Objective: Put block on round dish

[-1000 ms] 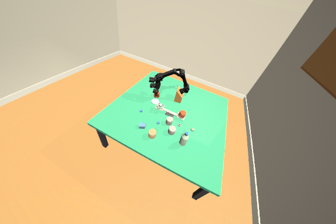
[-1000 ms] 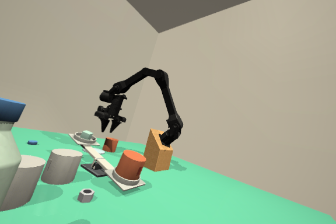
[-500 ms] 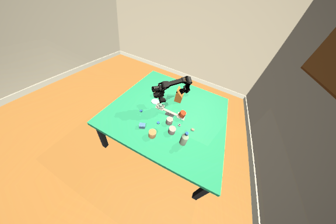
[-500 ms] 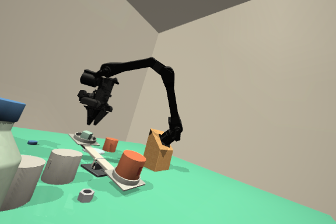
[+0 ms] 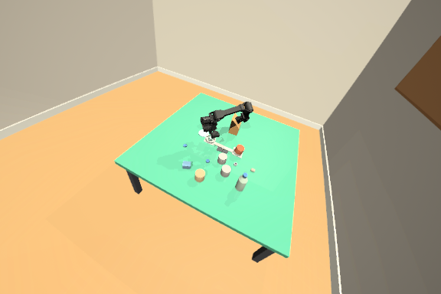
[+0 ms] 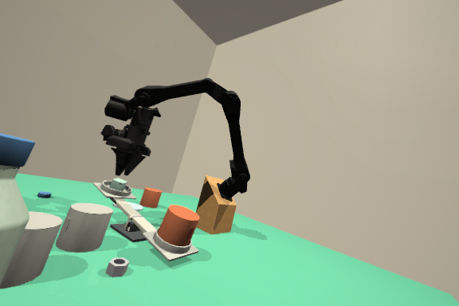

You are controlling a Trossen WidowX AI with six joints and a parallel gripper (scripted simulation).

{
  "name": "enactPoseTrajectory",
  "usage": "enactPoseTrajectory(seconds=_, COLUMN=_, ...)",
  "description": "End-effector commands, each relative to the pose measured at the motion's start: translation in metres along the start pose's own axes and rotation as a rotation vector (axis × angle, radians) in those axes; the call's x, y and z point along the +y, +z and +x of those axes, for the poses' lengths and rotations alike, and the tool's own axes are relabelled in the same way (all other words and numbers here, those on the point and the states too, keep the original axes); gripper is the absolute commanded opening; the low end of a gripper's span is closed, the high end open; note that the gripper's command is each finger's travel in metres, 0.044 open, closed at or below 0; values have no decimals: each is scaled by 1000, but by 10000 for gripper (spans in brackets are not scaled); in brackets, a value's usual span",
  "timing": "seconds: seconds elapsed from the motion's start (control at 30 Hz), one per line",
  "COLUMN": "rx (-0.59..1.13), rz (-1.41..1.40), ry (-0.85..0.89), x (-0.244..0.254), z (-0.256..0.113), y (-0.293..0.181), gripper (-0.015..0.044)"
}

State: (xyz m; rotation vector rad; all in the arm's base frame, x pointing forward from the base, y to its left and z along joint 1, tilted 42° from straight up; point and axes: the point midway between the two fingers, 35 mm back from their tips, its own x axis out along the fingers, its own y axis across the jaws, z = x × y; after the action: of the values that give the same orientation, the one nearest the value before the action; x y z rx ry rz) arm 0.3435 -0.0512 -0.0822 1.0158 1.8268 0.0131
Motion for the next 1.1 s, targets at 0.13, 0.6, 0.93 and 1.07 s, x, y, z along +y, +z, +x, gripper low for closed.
enactPoseTrajectory(seconds=0.13, rx=0, rz=6, ry=4, x=0, z=13, y=0, gripper=260)
enactPoseTrajectory(seconds=0.6, rx=1, rz=6, ry=5, x=0, z=35, y=0, gripper=260)
enactPoseTrajectory(seconds=0.93, rx=1, rz=6, ry=5, x=0, z=36, y=0, gripper=128)
enactPoseTrajectory(seconds=1.07, rx=1, rz=6, ry=5, x=0, z=36, y=0, gripper=82)
